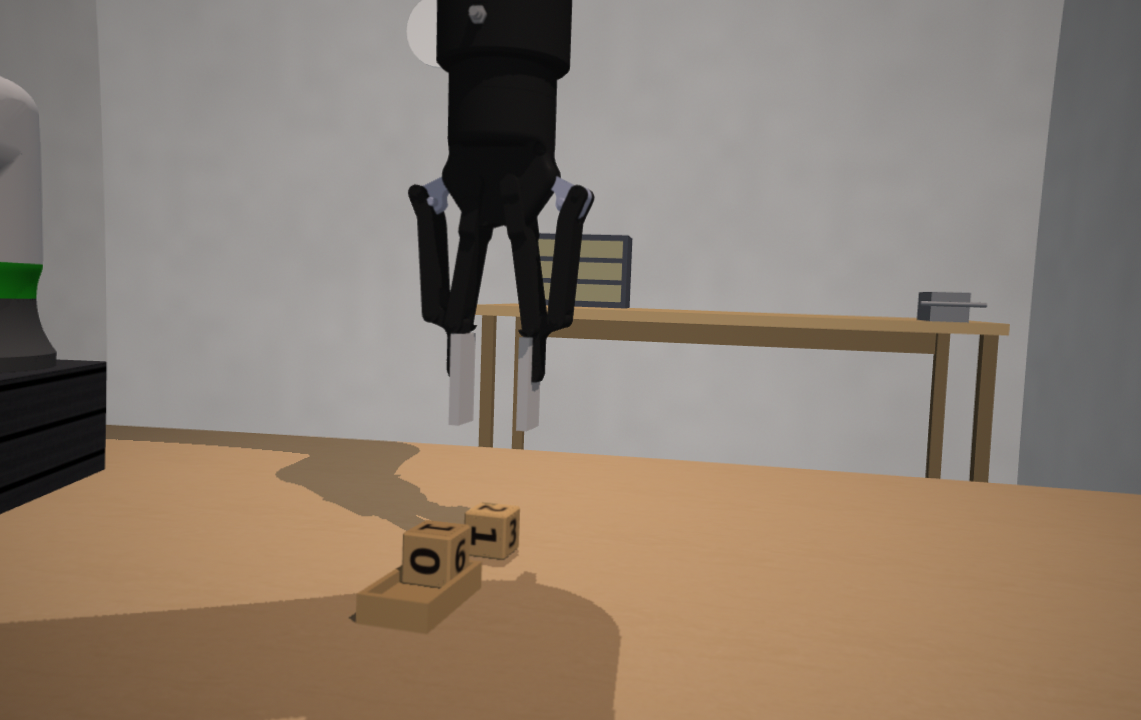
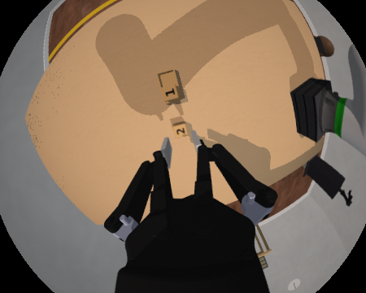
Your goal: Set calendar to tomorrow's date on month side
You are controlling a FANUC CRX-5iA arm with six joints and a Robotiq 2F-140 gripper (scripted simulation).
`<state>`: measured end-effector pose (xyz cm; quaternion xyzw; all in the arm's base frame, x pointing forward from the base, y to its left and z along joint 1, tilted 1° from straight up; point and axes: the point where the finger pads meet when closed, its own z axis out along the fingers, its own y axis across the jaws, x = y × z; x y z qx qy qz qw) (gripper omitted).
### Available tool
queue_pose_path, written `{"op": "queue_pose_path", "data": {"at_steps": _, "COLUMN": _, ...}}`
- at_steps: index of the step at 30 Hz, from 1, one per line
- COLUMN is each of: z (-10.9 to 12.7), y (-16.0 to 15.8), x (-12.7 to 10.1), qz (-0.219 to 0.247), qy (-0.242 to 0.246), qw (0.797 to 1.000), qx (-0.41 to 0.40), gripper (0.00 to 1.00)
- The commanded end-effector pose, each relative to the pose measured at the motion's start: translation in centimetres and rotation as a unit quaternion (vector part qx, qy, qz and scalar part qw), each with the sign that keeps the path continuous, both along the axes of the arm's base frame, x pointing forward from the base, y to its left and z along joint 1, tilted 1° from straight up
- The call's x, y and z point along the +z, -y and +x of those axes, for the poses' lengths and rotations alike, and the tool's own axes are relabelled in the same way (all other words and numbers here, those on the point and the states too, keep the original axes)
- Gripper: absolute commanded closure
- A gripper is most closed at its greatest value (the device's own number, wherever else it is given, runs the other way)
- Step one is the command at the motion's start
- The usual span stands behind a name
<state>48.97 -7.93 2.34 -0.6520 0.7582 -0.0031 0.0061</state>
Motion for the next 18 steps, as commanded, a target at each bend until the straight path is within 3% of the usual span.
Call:
{"op": "queue_pose_path", "data": {"at_steps": 1, "z": 0.02, "y": 0.00, "x": 0.02, "qz": 0.000, "qy": 0.000, "qw": 1.000, "qx": 0.000, "gripper": 0.64}}
{"op": "queue_pose_path", "data": {"at_steps": 18, "z": 0.03, "y": -0.01, "x": -0.72, "qz": 0.000, "qy": 0.000, "qw": 1.000, "qx": 0.000, "gripper": 0.64}}
